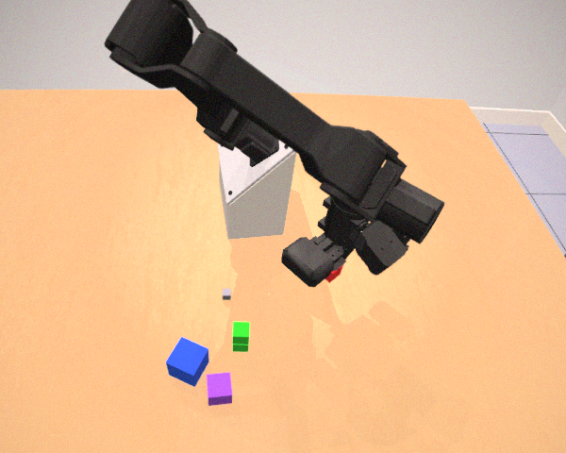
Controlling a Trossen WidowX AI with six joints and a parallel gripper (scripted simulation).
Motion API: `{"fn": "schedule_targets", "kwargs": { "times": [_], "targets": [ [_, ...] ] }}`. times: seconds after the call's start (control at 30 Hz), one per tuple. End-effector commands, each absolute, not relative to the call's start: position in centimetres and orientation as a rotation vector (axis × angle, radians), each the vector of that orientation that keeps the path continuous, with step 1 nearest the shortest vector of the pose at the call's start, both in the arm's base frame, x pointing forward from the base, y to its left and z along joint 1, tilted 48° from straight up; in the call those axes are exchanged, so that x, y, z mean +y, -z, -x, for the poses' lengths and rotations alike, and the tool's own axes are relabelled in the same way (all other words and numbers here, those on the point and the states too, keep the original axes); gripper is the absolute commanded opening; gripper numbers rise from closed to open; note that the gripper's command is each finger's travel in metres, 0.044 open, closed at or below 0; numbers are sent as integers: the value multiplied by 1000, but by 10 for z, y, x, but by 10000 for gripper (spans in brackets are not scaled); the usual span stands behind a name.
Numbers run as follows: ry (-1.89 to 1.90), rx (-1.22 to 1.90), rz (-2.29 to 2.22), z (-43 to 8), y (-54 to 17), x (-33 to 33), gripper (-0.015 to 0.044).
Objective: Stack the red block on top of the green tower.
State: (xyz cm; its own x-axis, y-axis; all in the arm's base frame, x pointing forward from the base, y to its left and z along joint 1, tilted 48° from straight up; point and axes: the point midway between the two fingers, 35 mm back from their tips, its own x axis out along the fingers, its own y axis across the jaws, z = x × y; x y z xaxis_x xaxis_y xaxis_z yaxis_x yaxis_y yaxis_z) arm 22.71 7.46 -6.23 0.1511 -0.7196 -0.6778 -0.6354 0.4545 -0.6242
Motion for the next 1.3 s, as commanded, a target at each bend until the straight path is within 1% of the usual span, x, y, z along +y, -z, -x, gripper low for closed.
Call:
{"fn": "schedule_targets", "kwargs": {
  "times": [0.0,0.1,0.3,0.6,0.83,1.07,1.27],
  "targets": [
    [92,1539,1223,-227,60,77,0],
    [90,1539,1220,-229,57,76,0],
    [78,1538,1214,-251,31,59,0],
    [81,1536,1217,-277,-12,23,0],
    [99,1538,1226,-287,-44,-8,0],
    [99,1538,1226,-288,-43,-11,0],
    [100,1538,1227,-292,-23,-32,0]
  ]
}}
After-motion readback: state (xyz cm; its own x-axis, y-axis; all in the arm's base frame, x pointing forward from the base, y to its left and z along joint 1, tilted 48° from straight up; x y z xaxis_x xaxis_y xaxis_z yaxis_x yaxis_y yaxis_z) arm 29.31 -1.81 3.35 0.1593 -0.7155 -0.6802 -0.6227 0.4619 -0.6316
